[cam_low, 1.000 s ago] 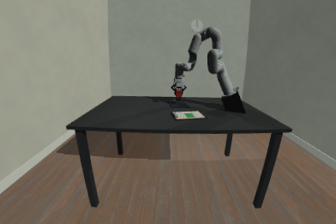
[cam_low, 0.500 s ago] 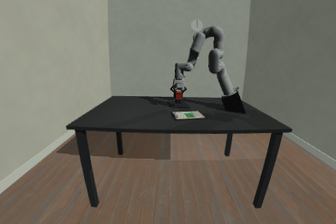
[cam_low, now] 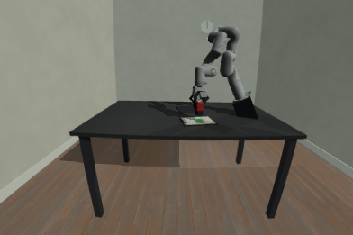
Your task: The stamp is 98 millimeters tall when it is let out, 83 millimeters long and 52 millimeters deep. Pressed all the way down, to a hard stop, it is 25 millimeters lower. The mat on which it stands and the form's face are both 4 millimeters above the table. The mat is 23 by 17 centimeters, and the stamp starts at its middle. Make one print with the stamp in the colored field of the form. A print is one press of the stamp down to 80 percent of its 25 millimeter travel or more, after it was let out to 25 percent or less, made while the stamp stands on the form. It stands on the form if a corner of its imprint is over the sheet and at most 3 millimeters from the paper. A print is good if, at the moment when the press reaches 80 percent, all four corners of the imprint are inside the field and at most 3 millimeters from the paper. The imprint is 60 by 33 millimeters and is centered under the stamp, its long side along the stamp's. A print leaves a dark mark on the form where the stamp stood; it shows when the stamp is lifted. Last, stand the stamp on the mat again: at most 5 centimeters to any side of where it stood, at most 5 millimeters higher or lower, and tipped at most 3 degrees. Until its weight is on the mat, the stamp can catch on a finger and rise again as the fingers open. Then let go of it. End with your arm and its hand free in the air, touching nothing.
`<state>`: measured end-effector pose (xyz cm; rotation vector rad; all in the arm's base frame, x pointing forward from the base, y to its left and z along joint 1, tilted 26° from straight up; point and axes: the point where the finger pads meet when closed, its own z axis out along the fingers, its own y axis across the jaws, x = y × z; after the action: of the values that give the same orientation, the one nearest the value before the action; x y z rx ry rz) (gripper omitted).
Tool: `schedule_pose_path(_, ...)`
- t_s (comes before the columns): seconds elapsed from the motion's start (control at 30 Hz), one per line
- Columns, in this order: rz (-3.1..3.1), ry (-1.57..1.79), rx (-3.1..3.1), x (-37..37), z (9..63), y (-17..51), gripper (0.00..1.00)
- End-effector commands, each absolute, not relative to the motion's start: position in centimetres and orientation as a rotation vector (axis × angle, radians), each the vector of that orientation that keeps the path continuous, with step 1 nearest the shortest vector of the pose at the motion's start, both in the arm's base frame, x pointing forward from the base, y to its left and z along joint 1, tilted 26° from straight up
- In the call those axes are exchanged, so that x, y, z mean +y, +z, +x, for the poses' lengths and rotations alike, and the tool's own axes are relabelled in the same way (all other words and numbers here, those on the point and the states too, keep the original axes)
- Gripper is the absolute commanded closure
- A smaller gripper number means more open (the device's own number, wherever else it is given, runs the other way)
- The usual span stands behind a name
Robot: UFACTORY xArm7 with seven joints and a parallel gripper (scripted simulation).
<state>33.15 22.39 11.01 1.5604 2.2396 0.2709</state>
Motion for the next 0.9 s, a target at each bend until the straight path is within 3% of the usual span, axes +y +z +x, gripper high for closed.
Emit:
schedule_pose_path(0.0, 1.569, 0.248, 2.206, 24.71, 32.83, 10.51, 0.65)
schedule_pose_path(0.87, 1.569, 0.247, 2.206, 24.93, 32.85, 10.33, 0.65)
